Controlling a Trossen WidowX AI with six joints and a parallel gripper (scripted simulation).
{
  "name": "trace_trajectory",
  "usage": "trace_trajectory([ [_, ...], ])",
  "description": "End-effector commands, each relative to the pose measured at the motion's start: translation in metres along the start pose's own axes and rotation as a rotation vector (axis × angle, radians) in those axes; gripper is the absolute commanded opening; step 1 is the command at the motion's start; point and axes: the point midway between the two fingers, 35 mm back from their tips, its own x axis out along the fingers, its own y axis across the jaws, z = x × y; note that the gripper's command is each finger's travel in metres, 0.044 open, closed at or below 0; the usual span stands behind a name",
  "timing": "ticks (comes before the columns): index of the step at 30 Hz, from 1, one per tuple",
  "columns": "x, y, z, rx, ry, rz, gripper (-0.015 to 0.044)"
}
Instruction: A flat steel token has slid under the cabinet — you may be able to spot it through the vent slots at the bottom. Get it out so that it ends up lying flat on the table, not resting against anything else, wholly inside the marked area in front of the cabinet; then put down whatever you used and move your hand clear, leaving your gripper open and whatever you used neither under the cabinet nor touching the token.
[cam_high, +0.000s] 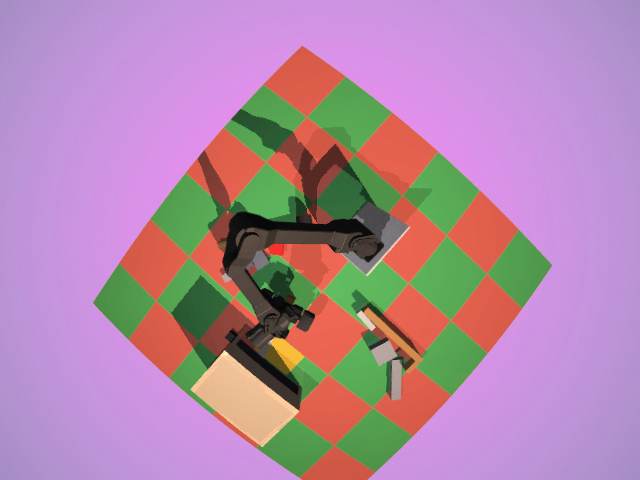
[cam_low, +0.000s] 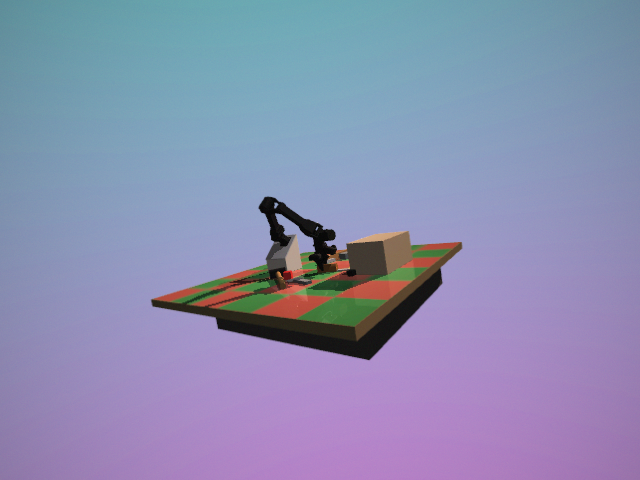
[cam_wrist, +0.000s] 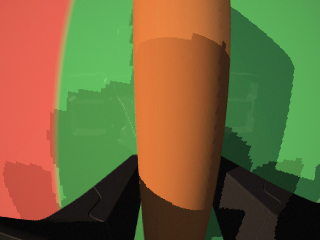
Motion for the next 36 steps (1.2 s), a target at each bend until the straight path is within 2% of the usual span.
trace_trajectory([
  [1,0.001,0.001,-0.008,-0.008,0.006,0.004,0.0000],
  [36,0.001,-0.003,-0.048,-0.010,0.008,0.004,0.0000],
])
